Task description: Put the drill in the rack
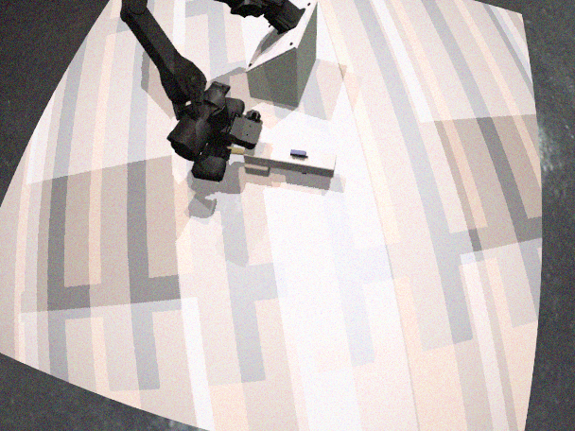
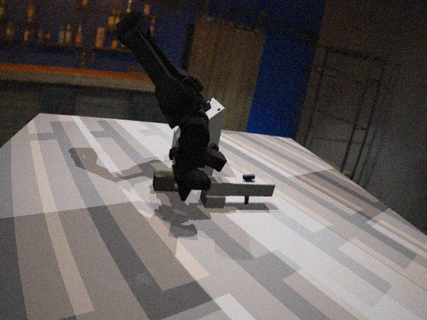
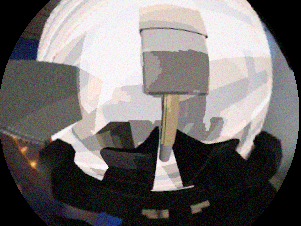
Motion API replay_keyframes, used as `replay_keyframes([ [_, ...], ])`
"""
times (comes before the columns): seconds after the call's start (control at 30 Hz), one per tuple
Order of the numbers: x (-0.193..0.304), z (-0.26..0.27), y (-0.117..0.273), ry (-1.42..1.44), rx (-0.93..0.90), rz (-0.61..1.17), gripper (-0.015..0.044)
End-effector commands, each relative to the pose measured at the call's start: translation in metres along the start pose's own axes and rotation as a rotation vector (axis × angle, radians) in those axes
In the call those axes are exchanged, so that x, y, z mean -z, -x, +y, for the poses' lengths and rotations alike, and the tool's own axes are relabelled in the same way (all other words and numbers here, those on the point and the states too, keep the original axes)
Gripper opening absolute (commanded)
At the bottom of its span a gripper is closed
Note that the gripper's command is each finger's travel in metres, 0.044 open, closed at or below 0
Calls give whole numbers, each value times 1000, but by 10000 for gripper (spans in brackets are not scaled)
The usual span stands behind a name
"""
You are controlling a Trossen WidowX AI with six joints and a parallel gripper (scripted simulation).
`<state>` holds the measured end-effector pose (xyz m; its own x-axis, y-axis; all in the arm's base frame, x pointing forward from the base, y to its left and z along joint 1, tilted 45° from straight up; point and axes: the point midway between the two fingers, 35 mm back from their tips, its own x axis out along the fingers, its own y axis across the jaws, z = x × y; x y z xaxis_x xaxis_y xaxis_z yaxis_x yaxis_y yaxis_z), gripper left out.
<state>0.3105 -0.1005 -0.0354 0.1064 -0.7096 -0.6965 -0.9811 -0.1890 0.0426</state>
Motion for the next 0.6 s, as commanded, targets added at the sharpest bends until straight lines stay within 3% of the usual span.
replay_keyframes([
  [0.0,0,0,0,-1,1,0,26],
  [0.13,0,0,0,-1,1,0,0],
  [0.57,0,1,4,-1,-1,-6,0],
])
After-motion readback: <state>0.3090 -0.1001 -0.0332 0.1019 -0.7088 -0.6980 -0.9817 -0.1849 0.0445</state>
